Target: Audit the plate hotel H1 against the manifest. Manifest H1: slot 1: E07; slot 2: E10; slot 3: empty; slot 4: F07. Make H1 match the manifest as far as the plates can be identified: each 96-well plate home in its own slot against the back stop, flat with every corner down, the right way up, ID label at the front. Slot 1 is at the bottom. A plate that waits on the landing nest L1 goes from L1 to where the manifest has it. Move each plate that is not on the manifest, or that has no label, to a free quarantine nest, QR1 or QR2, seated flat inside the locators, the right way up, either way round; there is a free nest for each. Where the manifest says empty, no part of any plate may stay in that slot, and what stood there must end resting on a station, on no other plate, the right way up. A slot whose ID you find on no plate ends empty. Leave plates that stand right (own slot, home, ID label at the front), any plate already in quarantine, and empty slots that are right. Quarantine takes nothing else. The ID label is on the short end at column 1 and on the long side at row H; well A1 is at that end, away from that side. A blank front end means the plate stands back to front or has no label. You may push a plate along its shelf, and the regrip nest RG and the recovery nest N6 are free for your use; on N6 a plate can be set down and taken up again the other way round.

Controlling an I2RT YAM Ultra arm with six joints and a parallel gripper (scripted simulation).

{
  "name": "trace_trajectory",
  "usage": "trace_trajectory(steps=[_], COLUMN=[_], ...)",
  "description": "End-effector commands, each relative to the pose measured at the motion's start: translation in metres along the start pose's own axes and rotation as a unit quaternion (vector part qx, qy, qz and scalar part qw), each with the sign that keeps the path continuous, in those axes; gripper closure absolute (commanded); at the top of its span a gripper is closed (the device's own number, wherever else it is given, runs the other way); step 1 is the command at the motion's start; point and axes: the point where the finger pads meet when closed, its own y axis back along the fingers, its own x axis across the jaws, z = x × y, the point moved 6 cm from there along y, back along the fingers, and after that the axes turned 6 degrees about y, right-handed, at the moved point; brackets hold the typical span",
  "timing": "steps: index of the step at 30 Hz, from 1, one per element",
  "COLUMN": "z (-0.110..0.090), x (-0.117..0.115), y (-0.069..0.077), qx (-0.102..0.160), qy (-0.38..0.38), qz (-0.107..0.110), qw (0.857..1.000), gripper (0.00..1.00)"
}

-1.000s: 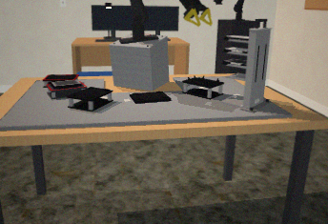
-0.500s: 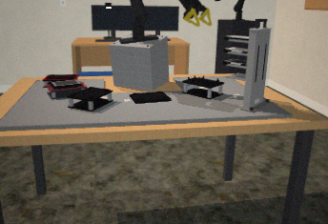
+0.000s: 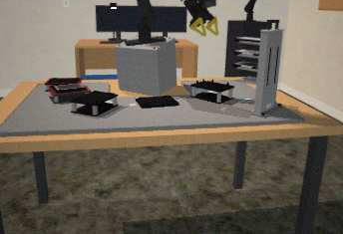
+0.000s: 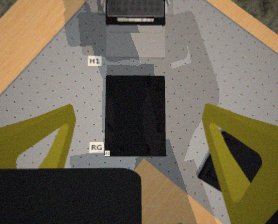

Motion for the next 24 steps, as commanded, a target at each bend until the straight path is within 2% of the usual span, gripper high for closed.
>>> trace_trajectory(steps=[1,4,5,6,8,10,11,12,16,17,18,22,24], z=[0.001,-0.001,0.022,-0.005,-0.010,-0.006,0.015,0.016,0.015,0.010,0.010,0.015,0.014], x=[0.000,0.001,0.002,0.003,0.001,0.005,0.003,0.002,0.002,0.002,0.001,0.004,0.001], y=[-0.007,-0.009,0.000,-0.013,-0.019,-0.018,-0.008,-0.008,-0.009,-0.017,-0.019,-0.017,-0.022], qx=[-0.020,-0.020,-0.057,-0.021,-0.020,-0.025,-0.056,-0.058,-0.055,-0.042,-0.040,-0.046,-0.040], qy=[-0.006,-0.006,-0.017,-0.003,-0.006,-0.004,-0.017,-0.018,-0.017,-0.014,-0.015,-0.013,-0.015], qz=[0.002,0.002,0.008,0.003,0.002,0.004,0.007,0.005,0.005,0.003,0.002,0.006,0.003], qw=[1.000,1.000,0.998,1.000,1.000,1.000,0.998,0.998,0.998,0.999,0.999,0.999,0.999], gripper=[0.00,0.00,0.00,0.00,0.00,0.00,0.00,0.00,0.00,0.00,0.00,0.00,0.00])
